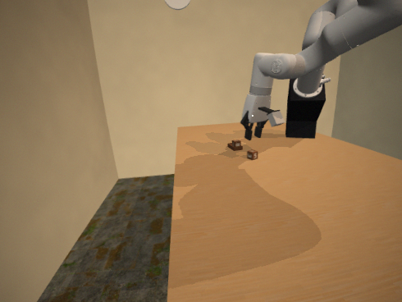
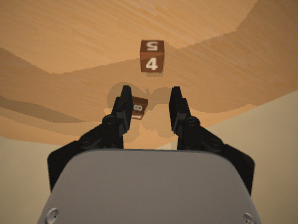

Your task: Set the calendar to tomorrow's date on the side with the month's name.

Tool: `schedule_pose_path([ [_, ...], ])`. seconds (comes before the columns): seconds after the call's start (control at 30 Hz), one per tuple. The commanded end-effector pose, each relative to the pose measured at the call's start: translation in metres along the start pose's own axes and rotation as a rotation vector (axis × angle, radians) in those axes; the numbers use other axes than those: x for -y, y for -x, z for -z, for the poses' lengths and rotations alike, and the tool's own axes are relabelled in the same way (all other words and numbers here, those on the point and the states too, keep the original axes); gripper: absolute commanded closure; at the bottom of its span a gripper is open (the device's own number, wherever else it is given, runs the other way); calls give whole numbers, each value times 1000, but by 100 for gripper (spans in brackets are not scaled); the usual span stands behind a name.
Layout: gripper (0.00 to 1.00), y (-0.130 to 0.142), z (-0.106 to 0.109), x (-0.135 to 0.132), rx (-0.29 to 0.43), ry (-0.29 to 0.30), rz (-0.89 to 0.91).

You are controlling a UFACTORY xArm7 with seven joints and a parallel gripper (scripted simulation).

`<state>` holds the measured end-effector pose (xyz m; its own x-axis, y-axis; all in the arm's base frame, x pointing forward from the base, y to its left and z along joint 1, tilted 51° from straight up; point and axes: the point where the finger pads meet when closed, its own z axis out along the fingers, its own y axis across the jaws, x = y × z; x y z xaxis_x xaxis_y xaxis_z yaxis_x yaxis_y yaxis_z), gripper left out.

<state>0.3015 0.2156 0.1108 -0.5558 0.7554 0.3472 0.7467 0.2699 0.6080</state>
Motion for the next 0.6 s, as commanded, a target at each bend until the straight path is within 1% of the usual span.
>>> schedule_pose_path([
  [0.0, 51, -3, 1, 0, 100, 7, -11],
  [0.17, 51, -3, 1, 0, 103, 5, -11],
  [0.27, 51, -2, 0, 2, 130, -6, -16],
  [0.33, 51, -1, -1, 4, 170, -19, -20],
  [0.43, 51, 0, -1, 6, 251, -31, -24],
  [0.57, 51, -2, -1, 3, 356, -16, -19],
])
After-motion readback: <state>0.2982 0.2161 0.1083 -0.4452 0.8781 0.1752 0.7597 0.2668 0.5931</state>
